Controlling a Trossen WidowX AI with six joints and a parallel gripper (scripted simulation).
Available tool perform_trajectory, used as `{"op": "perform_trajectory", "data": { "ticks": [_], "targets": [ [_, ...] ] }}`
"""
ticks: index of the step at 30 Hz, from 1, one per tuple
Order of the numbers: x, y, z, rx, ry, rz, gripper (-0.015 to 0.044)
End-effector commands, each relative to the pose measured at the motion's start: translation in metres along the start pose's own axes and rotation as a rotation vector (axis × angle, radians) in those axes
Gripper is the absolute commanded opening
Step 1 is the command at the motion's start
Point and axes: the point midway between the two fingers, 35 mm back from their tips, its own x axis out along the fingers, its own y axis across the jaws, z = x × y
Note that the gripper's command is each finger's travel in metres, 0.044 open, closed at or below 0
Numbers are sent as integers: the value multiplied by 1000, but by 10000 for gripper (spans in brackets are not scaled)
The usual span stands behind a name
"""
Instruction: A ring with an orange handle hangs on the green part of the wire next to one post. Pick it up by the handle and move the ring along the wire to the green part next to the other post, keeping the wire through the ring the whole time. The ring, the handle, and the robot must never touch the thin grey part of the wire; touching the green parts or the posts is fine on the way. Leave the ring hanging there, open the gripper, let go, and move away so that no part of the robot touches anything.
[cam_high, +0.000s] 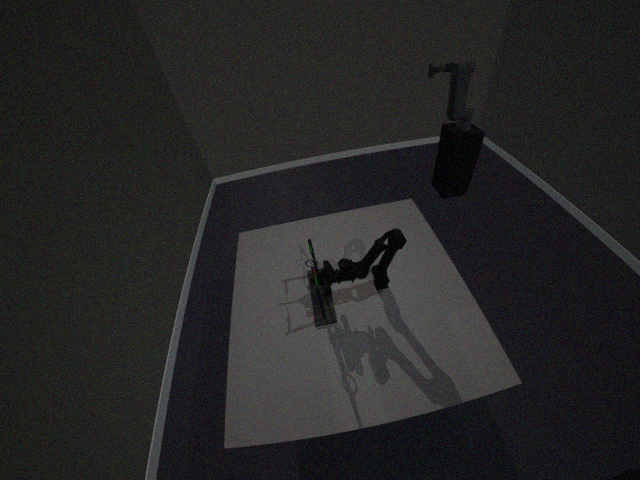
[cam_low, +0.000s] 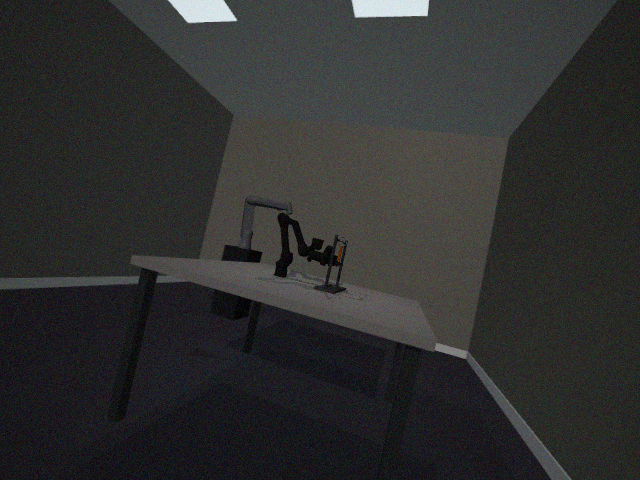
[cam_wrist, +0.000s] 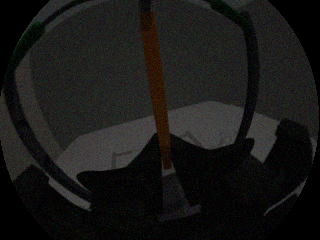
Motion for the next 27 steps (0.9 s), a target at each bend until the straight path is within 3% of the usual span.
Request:
{"op": "perform_trajectory", "data": {
  "ticks": [1,27],
  "targets": [
    [1,1,1,-30,-5,48,-150],
    [-14,7,0,-171,74,301,-150]
  ]
}}
